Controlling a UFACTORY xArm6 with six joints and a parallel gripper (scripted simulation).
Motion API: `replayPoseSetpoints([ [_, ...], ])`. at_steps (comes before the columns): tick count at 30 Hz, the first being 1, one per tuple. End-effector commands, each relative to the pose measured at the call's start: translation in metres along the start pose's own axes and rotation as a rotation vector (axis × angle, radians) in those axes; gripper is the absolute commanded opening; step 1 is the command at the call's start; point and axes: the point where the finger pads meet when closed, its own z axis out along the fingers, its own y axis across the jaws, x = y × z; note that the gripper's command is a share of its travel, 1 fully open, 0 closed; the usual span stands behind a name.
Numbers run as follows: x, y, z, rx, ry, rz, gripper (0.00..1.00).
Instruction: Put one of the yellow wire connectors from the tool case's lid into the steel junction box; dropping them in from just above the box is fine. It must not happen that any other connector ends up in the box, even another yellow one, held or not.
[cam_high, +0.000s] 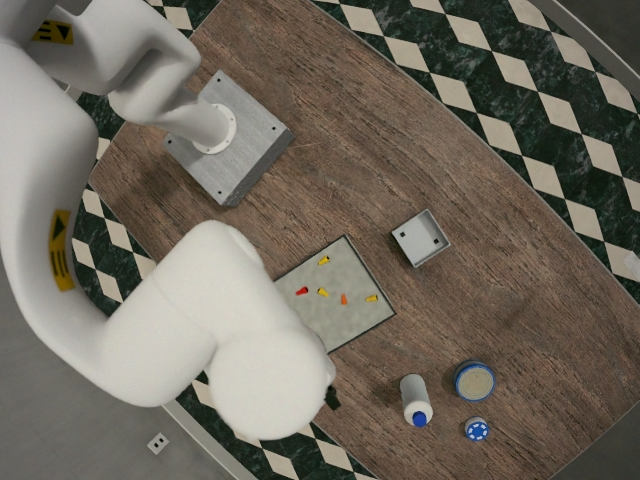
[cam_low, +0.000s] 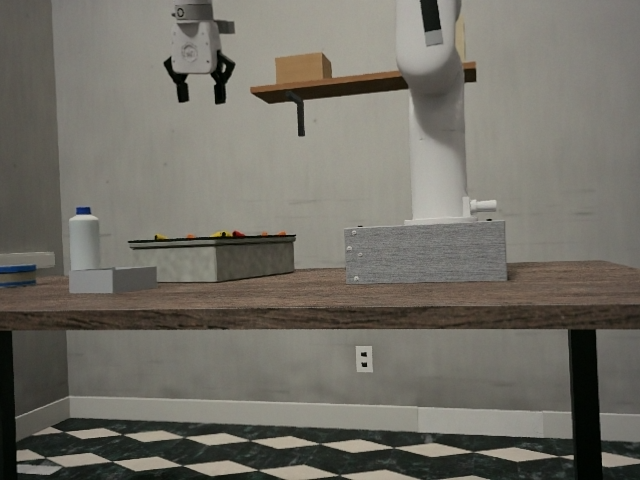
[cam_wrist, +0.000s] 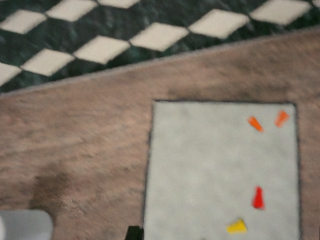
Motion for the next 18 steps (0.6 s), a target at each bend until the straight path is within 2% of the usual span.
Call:
replayPoseSetpoints([
  [1,-0.003,0.013,-0.002,-0.047,-0.068,0.032,1.00],
  [12,-0.018,0.035,-0.008,-0.127,-0.202,0.081,1.00],
  [18,-0.024,0.041,-0.011,-0.149,-0.245,0.093,1.00],
])
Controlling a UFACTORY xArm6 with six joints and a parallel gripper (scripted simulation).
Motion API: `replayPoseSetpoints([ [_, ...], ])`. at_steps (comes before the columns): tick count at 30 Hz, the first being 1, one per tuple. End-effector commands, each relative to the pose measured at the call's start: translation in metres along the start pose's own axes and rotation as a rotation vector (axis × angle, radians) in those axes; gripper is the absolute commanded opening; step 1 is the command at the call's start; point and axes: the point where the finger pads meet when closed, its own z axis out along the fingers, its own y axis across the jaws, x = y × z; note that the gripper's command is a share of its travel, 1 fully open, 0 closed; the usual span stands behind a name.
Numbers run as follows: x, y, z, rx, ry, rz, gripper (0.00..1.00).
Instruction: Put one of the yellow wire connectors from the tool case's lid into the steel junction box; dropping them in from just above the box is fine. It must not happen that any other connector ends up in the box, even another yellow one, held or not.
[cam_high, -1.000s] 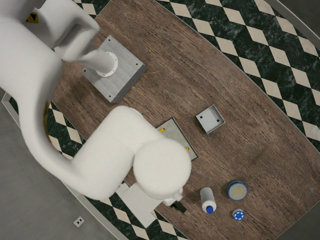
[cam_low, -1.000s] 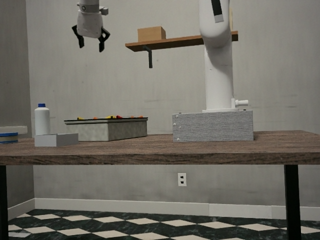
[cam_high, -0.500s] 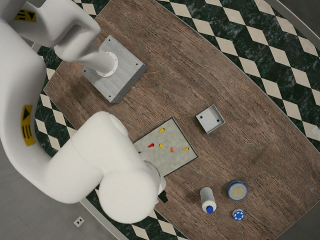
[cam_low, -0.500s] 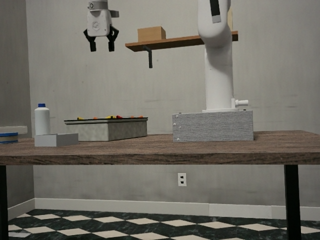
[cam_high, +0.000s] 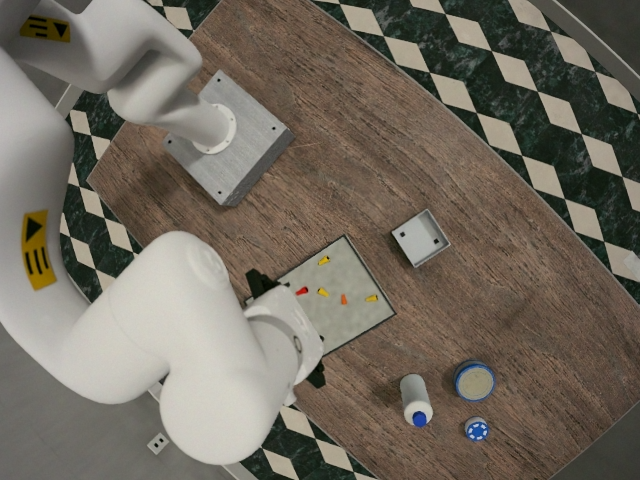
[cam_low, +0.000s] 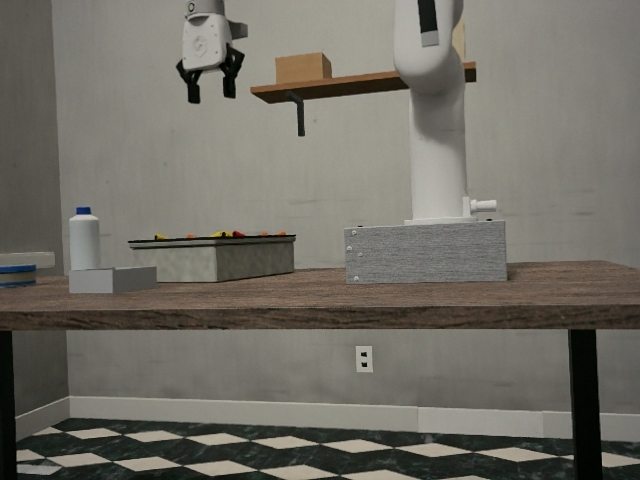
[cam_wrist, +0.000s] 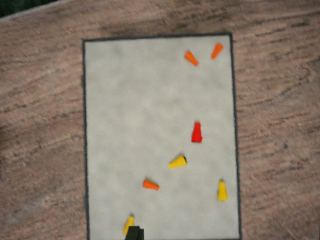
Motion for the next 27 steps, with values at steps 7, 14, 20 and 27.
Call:
replayPoseSetpoints([
  [7,-0.0061,0.0072,-0.0031,-0.022,-0.052,0.014,1.00],
  [14,-0.0076,0.0090,-0.0036,-0.028,-0.064,0.016,1.00],
  [20,-0.0077,0.0091,-0.0036,-0.029,-0.064,0.017,1.00],
  [27,-0.0077,0.0091,-0.0036,-0.029,-0.064,0.017,1.00],
])
